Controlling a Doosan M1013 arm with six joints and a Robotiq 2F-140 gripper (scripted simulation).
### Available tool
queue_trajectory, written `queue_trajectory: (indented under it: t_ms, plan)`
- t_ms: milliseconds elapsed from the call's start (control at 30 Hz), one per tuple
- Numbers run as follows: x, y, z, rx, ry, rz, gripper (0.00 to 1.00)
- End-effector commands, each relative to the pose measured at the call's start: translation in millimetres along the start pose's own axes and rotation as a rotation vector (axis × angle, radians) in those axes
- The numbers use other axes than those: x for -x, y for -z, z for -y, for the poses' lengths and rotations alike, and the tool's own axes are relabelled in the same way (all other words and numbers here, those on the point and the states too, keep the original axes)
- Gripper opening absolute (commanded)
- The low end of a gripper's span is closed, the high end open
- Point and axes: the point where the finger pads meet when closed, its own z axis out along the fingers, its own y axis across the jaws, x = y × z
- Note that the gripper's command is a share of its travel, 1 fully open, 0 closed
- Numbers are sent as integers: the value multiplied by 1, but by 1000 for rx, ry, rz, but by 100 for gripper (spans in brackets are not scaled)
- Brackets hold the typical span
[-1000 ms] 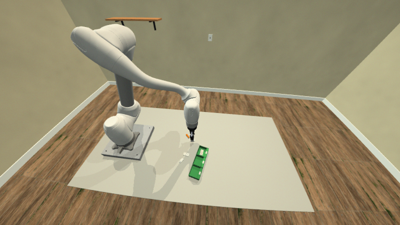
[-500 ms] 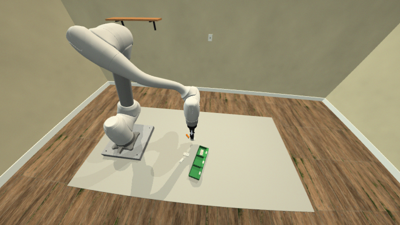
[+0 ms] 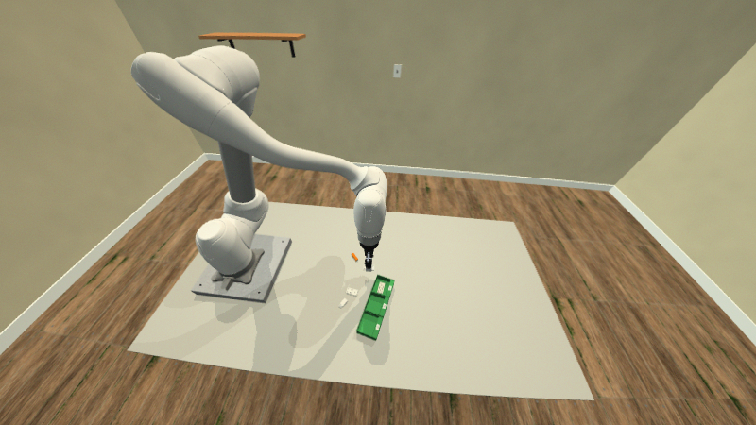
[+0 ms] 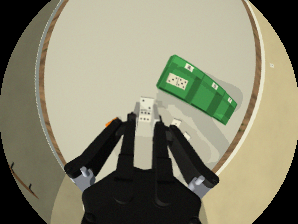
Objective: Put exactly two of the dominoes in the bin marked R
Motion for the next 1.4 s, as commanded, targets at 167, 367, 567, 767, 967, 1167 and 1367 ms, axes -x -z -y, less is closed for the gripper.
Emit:
queue_trajectory:
  t_ms: [167,367,567,767,967,1167,1367]
  plan:
    - [-24,0,-27,0,180,0,13]
    - [-47,0,-54,5,401,0,13]
    - [-60,0,-70,11,587,0,13]
    - [-60,0,-70,12,816,2,13]
    - [-60,0,-70,13,1051,5,13]
    - [-60,0,-69,6,1206,3,13]
    - [-60,0,-69,-1,1274,0,13]
